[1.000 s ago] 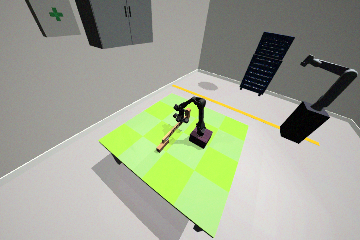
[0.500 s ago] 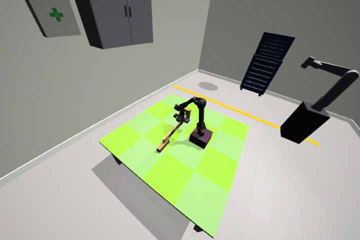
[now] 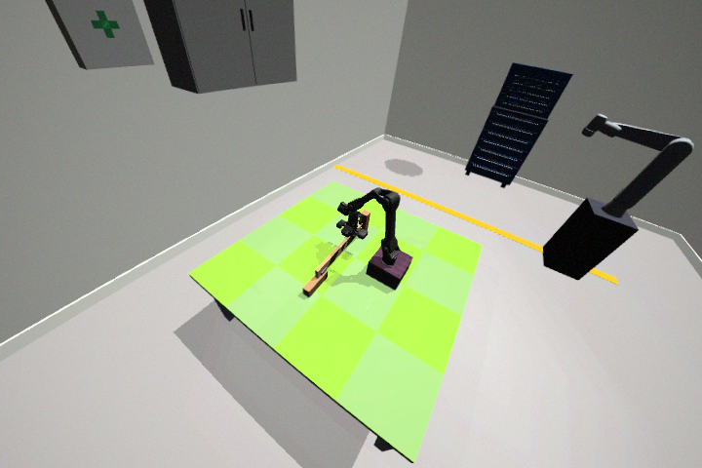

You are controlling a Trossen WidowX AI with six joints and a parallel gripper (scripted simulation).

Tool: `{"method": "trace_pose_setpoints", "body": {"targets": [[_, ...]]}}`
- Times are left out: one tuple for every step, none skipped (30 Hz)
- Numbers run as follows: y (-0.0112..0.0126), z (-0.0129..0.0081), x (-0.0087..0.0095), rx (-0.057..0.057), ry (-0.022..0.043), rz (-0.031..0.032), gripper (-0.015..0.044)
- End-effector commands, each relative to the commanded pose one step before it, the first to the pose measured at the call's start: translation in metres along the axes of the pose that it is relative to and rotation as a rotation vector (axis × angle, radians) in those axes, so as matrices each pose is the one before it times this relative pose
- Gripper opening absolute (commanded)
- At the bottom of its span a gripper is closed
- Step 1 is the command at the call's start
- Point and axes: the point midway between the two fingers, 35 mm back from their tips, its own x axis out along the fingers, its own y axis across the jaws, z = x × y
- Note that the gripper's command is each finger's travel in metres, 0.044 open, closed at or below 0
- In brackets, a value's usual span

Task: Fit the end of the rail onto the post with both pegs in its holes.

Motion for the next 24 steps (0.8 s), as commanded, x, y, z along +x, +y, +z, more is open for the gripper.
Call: {"method": "trace_pose_setpoints", "body": {"targets": [[-0.00029, -0.00170, -0.00006, -0.0010, -0.00098, -0.00051, 0.0000], [-0.00001, -0.00031, 0.00012, 0.0000, 0.00003, 0.00000, 0.0000], [-0.00001, -0.00031, 0.00012, 0.0000, 0.00003, 0.00000, 0.0000], [-0.00001, -0.00030, 0.00013, 0.0000, 0.00003, 0.00000, 0.0000], [-0.00001, -0.00029, 0.00013, 0.0000, 0.00002, 0.00000, 0.0000], [-0.00001, -0.00029, 0.00013, 0.0000, 0.00002, 0.00000, 0.0000], [-0.00001, -0.00029, 0.00013, 0.0000, 0.00002, 0.00000, 0.0000], [-0.00001, -0.00028, 0.00013, 0.0000, 0.00002, 0.00000, 0.0000], [-0.00001, -0.00028, 0.00013, 0.0000, 0.00002, 0.00000, 0.0000], [-0.00001, -0.00030, 0.00013, 0.0000, 0.00002, 0.00000, 0.0000], [-0.00001, -0.00029, 0.00012, 0.0000, 0.00002, 0.00000, 0.0000], [-0.00001, -0.00030, 0.00010, 0.0000, 0.00002, 0.00000, 0.0000], [-0.00002, -0.00032, 0.00009, 0.0000, 0.00003, 0.00000, 0.0000], [-0.00002, -0.00031, 0.00007, 0.0000, 0.00003, 0.00000, 0.0000], [-0.00002, -0.00031, 0.00004, 0.0000, 0.00003, 0.00000, 0.0000], [-0.00002, -0.00030, 0.00001, 0.0000, 0.00003, 0.00000, 0.0000], [-0.00003, -0.00032, -0.00001, 0.0000, 0.00003, 0.00000, 0.0000], [-0.00002, -0.00030, -0.00003, 0.0000, 0.00003, 0.00000, 0.0000], [-0.00003, -0.00032, -0.00005, 0.0000, 0.00003, 0.00000, 0.0000], [-0.00003, -0.00032, -0.00007, 0.0000, 0.00003, 0.00000, 0.0000], [-0.00003, -0.00033, -0.00008, 0.0000, 0.00003, 0.00000, 0.0000], [-0.00002, -0.00032, -0.00009, 0.0000, 0.00003, 0.00000, 0.0000], [-0.00002, -0.00029, -0.00009, 0.0000, 0.00002, 0.00000, 0.0000], [-0.00002, -0.00029, -0.00010, 0.0000, 0.00002, 0.00000, 0.0000]]}}
